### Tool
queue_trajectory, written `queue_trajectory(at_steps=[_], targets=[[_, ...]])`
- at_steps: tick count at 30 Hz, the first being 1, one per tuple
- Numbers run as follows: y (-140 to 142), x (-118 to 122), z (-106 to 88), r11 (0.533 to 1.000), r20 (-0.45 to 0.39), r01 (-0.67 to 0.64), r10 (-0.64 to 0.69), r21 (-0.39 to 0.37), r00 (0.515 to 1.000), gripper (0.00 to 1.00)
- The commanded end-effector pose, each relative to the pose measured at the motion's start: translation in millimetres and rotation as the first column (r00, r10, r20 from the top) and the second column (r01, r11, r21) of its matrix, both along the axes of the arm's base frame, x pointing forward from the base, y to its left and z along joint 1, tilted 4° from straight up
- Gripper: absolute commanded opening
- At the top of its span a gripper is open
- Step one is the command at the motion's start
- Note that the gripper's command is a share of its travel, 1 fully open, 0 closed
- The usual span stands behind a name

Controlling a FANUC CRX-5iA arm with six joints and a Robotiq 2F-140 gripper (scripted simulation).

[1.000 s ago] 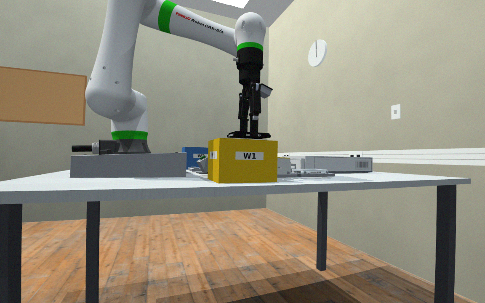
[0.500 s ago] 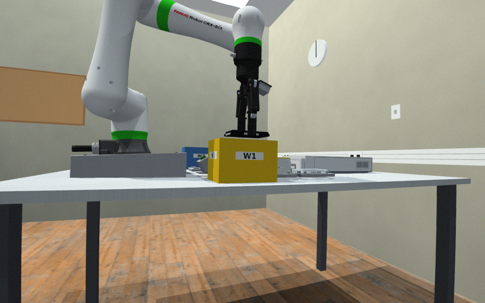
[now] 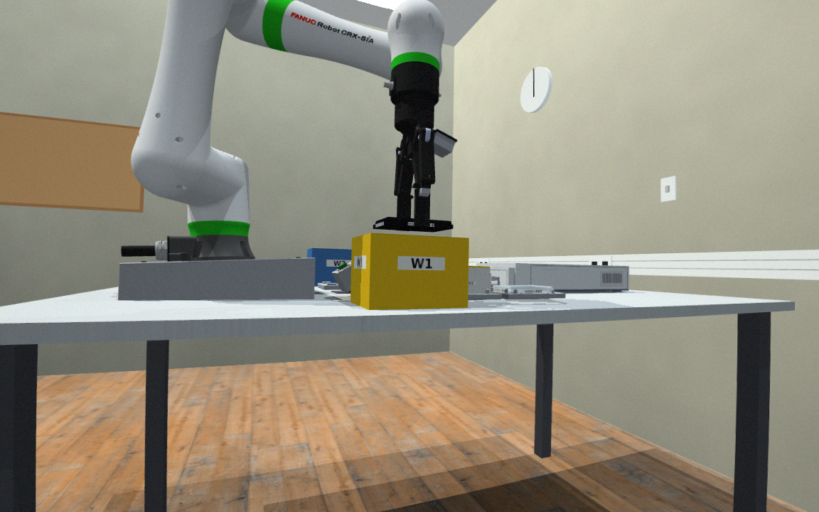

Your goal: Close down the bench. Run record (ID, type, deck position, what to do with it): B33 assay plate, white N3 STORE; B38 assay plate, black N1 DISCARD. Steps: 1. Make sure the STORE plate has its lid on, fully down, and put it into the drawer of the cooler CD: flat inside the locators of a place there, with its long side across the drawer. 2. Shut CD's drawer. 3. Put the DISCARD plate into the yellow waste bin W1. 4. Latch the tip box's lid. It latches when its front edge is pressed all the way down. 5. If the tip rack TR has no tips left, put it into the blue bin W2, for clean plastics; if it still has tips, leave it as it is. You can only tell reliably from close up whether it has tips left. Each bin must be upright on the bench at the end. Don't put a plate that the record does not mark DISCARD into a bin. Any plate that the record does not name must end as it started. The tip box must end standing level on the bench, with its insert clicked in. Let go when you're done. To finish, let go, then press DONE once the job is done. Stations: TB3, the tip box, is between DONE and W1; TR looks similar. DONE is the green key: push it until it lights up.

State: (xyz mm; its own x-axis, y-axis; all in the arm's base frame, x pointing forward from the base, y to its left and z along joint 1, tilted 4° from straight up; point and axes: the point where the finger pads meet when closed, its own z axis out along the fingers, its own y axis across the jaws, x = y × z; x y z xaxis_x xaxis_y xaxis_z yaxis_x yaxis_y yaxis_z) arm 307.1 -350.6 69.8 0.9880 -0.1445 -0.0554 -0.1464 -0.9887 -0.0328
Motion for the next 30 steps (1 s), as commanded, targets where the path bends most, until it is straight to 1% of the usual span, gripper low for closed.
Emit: queue_trajectory(at_steps=[1, 11, 30], targets=[[-9.6, -8.0, 0.8, 1.000, 0.001, 0.000, 0.000, -0.001, 1.000, 0.10], [-24.2, -21.4, 0.9, 1.000, 0.001, 0.000, 0.000, -0.001, 1.000, 0.10], [-24.1, -21.3, 0.9, 1.000, 0.001, 0.000, 0.000, -0.001, 1.000, 0.10]])
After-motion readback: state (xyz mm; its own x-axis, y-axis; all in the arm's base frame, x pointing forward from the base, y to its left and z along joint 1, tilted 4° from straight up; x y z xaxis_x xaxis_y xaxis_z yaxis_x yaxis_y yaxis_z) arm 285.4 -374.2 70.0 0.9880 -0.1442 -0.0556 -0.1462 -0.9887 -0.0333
